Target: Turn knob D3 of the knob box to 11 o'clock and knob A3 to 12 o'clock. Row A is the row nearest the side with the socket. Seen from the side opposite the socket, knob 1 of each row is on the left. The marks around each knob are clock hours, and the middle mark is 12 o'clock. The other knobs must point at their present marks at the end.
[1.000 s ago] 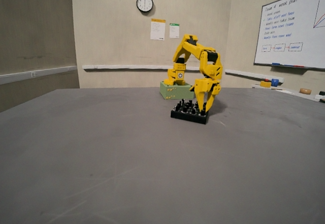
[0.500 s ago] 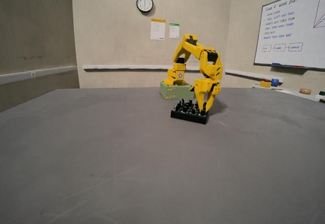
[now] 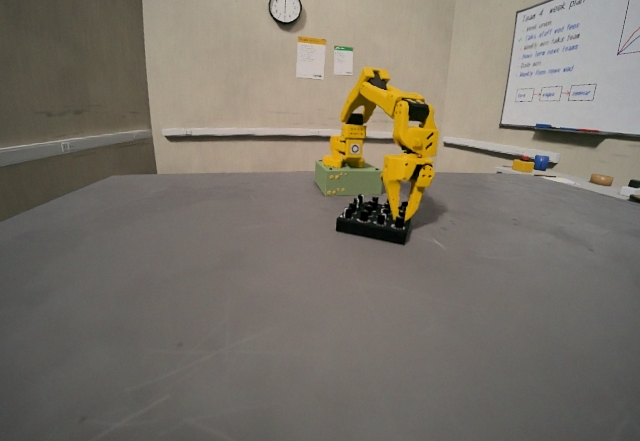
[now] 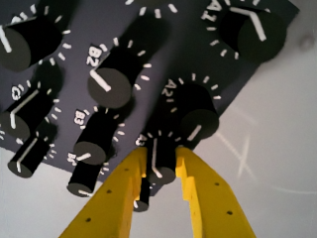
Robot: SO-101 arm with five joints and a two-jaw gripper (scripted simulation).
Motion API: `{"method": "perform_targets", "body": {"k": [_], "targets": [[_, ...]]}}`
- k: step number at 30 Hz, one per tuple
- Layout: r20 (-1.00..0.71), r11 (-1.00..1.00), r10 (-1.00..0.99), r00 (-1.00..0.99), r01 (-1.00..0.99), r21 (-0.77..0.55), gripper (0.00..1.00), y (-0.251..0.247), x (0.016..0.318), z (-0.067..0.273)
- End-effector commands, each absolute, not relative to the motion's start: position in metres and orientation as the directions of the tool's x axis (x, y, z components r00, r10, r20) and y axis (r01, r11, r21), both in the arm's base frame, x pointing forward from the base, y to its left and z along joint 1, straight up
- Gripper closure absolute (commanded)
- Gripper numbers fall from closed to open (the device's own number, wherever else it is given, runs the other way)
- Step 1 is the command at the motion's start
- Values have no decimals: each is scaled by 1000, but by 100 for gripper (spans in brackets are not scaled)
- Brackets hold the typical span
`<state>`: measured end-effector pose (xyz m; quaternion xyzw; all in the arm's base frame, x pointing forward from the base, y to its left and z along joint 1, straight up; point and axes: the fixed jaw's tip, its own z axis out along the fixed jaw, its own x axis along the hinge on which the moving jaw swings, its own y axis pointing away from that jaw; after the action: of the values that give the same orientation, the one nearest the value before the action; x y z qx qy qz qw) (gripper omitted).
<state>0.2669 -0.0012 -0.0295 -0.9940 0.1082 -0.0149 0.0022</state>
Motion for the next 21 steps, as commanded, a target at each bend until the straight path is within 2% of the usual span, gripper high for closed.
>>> {"method": "perform_targets", "body": {"k": [1,21], "targets": [[3,-959,-284,959,-284,-1,99,-1,263,-33],[3,-843,-538,843,-538,-2,99,0,261,-33]]}}
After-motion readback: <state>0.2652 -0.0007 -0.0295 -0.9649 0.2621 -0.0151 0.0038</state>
